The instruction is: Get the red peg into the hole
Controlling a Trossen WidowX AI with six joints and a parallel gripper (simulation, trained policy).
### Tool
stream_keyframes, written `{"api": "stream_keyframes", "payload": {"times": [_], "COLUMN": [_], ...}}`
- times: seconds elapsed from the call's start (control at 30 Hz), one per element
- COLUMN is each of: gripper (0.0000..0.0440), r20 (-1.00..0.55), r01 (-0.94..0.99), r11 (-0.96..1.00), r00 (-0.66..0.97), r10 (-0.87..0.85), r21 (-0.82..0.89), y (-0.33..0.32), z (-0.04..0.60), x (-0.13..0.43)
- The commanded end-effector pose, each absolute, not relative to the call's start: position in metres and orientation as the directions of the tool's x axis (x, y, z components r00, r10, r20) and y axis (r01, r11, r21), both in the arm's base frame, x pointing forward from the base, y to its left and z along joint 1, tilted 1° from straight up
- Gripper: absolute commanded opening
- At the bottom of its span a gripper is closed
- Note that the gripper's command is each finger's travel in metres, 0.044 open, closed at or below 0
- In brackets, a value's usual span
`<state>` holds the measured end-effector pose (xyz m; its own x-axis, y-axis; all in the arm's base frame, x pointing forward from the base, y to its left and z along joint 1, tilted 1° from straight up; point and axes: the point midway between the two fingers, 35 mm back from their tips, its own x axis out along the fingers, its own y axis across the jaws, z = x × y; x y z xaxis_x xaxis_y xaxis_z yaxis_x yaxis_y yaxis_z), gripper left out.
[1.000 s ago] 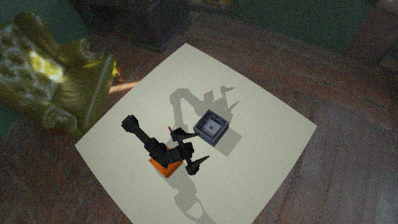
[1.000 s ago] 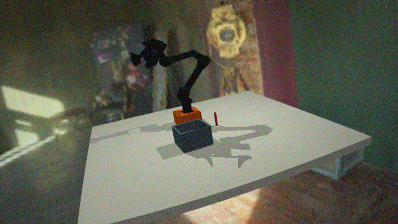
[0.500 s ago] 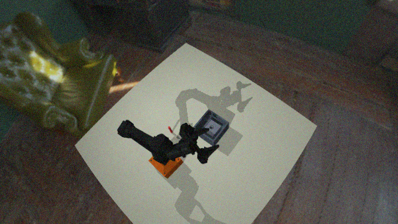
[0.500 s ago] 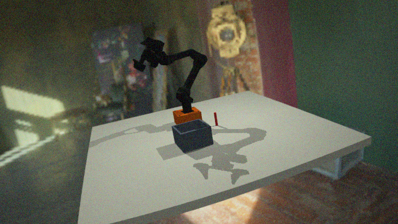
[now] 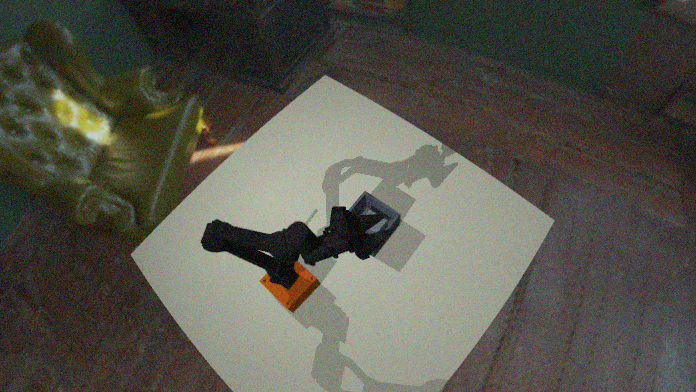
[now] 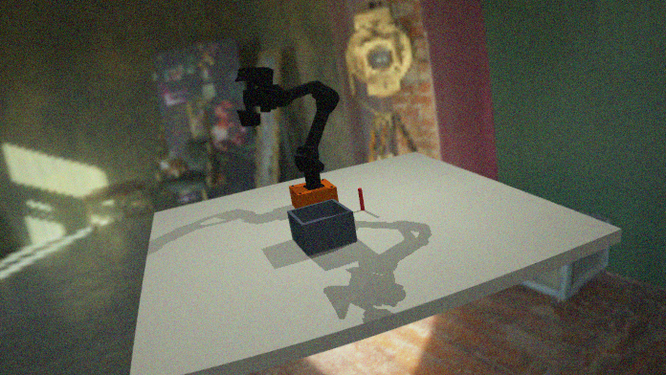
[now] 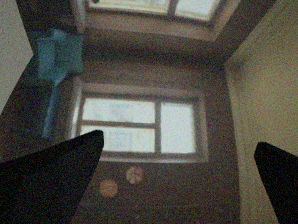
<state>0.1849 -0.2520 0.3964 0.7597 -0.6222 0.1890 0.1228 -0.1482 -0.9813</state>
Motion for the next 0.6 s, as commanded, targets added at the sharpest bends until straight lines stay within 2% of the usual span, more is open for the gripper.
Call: {"api": "stream_keyframes", "payload": {"times": [0.0,0.27,0.57], "gripper": [0.044,0.044,0.044], "r20": [0.154,0.046,-0.094], "r01": [0.161,0.208,0.207], "r11": [-0.043,0.22,0.503], "r00": [0.775,0.818,0.856], "r10": [-0.612,-0.574,-0.509], "r21": [-0.986,-0.953,-0.839], "y": [-0.248,-0.232,-0.205], "z": [0.392,0.372,0.346], "x": [0.198,0.229,0.261]}}
